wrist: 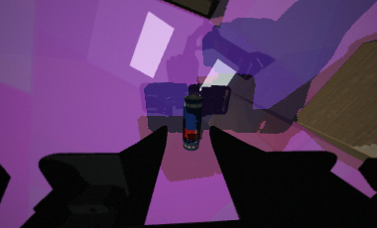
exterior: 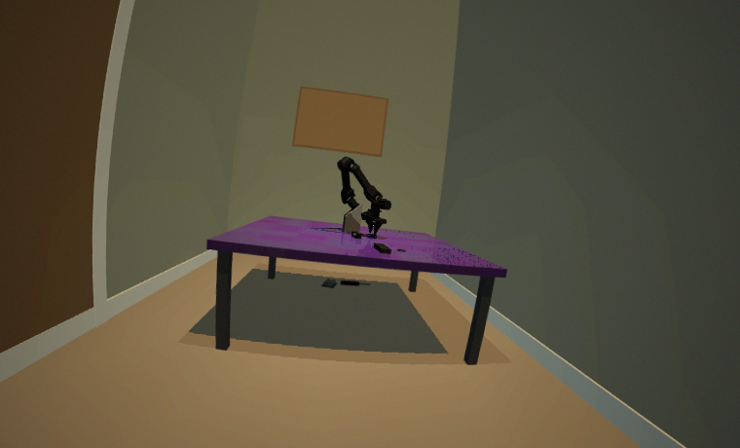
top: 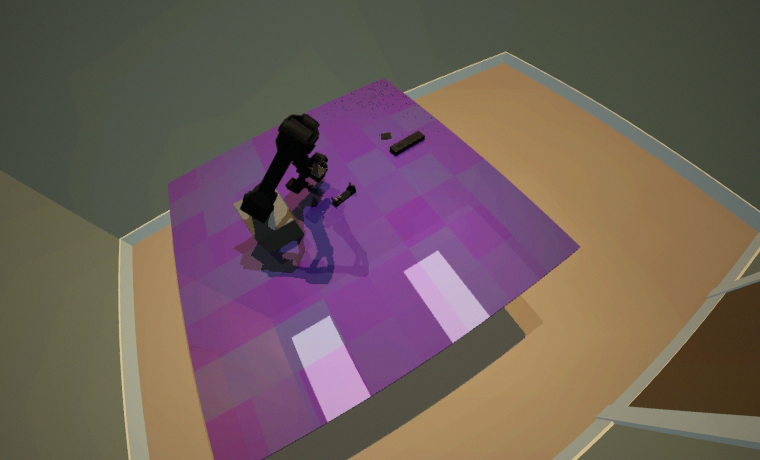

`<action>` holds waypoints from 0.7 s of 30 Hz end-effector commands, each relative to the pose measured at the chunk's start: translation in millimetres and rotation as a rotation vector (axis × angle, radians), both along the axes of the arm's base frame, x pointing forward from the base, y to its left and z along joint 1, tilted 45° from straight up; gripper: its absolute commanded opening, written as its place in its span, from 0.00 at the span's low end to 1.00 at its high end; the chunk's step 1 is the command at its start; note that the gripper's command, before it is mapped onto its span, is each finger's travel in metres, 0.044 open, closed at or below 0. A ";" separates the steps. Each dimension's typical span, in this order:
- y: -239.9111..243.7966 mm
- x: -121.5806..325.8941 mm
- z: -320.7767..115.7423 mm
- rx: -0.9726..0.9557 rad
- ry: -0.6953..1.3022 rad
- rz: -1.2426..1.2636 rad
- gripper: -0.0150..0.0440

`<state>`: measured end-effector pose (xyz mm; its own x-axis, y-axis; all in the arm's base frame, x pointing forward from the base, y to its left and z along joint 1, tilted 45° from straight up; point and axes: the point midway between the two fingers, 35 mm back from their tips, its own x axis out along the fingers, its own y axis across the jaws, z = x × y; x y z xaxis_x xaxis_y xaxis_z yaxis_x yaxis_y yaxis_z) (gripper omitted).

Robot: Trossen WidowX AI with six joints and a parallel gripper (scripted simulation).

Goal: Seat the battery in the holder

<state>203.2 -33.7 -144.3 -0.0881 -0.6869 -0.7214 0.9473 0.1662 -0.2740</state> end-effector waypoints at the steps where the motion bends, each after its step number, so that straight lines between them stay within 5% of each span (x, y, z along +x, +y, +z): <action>1: -6.6 -3.9 -5.0 -0.007 0.010 0.002 0.64; 10: -15.4 -6.2 -12.9 -0.009 0.011 0.001 0.64; 14: -15.4 -6.2 -12.9 -0.009 0.011 0.001 0.46; 21: -15.4 -6.2 -12.9 -0.009 0.011 0.001 0.38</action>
